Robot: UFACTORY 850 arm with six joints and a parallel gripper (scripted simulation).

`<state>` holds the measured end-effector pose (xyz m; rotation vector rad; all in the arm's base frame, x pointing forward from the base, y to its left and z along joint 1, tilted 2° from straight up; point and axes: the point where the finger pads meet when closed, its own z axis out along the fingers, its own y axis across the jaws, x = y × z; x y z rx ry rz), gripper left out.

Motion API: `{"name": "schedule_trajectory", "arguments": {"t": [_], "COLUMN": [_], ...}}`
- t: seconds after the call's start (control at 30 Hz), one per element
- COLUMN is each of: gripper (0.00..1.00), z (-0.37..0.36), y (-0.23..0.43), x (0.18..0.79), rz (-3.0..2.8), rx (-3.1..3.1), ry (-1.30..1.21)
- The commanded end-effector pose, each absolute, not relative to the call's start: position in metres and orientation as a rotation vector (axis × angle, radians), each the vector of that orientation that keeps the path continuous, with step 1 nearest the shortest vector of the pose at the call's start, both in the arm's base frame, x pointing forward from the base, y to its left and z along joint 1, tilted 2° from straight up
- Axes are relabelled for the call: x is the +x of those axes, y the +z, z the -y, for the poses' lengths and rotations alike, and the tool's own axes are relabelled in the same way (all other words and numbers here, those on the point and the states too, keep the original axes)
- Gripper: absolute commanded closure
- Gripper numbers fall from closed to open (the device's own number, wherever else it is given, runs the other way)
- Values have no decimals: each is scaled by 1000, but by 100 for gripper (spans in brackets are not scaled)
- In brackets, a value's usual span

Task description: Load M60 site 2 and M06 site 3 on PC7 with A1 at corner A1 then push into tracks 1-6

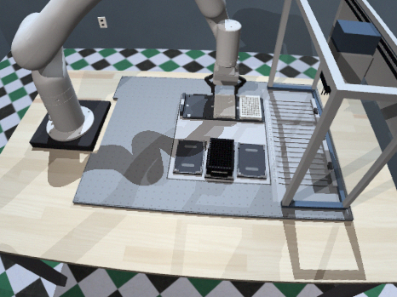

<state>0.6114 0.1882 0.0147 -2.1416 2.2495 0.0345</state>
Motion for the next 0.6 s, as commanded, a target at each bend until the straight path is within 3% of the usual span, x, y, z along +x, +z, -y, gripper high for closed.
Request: {"name": "schedule_trajectory", "arguments": {"t": [0.0, 0.57], "gripper": [0, 0], "z": [-191, -201], "y": [16, 16], "x": [613, 613], "rz": [-2248, -2248], "rx": [-2140, -2140], "ry": [33, 33]}}
